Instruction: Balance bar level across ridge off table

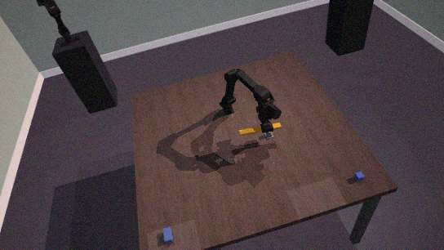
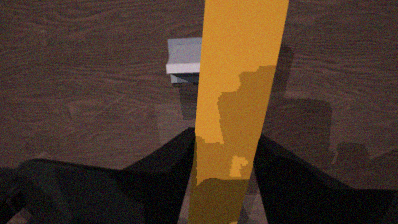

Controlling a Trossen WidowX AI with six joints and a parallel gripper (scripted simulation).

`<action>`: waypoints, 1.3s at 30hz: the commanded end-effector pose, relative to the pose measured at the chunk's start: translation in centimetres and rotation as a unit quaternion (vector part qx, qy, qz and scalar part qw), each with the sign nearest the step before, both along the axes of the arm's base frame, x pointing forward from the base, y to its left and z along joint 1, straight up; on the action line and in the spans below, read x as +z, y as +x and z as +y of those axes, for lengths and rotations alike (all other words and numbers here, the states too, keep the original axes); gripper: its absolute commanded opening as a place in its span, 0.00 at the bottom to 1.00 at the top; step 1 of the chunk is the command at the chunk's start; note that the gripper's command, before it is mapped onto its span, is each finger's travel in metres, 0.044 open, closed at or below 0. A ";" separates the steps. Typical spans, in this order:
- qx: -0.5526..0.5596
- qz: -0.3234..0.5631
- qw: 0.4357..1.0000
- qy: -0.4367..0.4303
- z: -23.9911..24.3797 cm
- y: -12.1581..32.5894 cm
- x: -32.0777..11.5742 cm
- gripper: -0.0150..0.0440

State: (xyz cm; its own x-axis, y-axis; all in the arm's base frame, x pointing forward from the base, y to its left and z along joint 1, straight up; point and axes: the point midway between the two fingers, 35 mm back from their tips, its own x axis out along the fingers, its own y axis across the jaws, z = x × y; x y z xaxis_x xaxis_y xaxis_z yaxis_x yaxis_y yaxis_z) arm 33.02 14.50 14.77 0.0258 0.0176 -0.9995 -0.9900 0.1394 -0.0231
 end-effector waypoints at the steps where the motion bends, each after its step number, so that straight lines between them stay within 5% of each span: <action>1: 0.016 -0.001 1.000 -0.002 1.7 -0.5 0.1 0.25; 14: 0.060 -0.001 0.998 -0.002 5.9 -2.5 0.1 0.25; 39: 0.060 -0.001 0.998 -0.002 6.0 -2.5 -3.4 0.25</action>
